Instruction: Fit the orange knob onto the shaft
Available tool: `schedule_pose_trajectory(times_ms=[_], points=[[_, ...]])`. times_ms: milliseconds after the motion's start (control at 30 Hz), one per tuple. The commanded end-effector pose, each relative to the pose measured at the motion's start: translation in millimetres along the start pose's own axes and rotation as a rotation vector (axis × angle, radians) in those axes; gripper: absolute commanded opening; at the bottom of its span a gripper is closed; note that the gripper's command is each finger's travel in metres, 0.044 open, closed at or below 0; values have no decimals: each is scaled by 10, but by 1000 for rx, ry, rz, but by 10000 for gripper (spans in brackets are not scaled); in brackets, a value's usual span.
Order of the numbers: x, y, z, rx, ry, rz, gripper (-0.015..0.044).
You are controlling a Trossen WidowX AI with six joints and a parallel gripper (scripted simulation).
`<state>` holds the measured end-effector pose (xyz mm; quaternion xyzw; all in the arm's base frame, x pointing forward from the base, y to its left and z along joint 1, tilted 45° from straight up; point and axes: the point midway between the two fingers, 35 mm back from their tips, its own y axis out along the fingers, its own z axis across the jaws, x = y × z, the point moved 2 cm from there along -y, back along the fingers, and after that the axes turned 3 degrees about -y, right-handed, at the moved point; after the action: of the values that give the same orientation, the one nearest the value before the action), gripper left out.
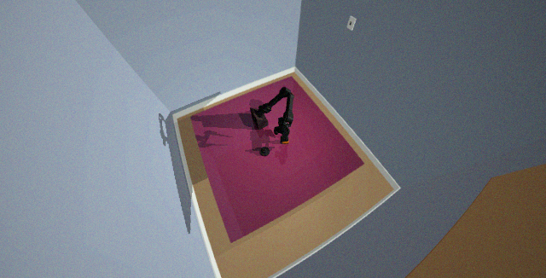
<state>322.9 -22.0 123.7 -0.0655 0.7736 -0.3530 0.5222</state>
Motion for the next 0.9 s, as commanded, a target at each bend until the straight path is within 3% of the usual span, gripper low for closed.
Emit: schedule_pose_trajectory(times_ms=[0, 867], points=[[132, 659, -206, -87, -18, 5, 440], [236, 1196, -315, -108, -26, 5, 440]])
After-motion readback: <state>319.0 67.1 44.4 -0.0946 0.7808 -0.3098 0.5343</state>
